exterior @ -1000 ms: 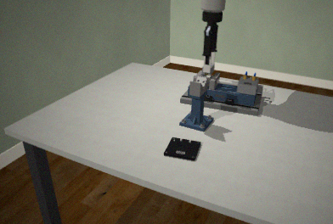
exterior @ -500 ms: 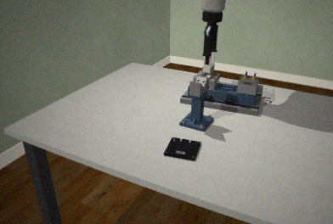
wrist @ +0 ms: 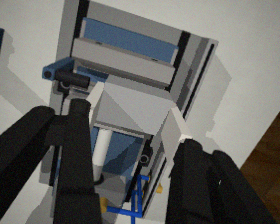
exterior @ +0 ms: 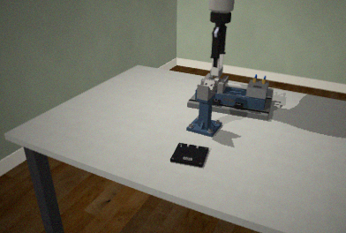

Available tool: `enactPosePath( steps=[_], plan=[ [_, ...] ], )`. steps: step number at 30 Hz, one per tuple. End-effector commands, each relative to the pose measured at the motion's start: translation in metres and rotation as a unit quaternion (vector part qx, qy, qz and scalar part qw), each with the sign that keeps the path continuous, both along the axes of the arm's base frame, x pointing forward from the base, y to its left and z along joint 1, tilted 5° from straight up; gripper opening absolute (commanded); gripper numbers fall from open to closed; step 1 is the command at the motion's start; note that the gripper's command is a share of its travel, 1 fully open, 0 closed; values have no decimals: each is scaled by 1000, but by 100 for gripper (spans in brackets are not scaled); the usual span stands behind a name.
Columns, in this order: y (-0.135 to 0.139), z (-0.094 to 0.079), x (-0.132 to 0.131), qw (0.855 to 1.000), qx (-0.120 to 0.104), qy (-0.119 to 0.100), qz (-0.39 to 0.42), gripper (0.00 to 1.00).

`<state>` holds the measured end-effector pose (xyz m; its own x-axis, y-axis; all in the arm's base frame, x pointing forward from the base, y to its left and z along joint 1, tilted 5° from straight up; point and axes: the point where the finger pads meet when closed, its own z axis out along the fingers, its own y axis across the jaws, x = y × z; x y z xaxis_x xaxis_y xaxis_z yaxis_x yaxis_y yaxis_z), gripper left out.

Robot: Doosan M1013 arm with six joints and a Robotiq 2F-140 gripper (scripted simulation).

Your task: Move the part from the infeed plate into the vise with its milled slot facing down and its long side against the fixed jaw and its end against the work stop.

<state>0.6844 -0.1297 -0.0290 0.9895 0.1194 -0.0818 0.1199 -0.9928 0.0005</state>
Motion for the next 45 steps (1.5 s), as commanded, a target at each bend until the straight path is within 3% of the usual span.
enactPosePath(
  steps=[1, 45],
  plan=[
    [-2, -3, -2, 1000, -1, 2, -5, 0],
    [-3, -10, -2, 1000, -1, 2, -5, 0]
  ],
)
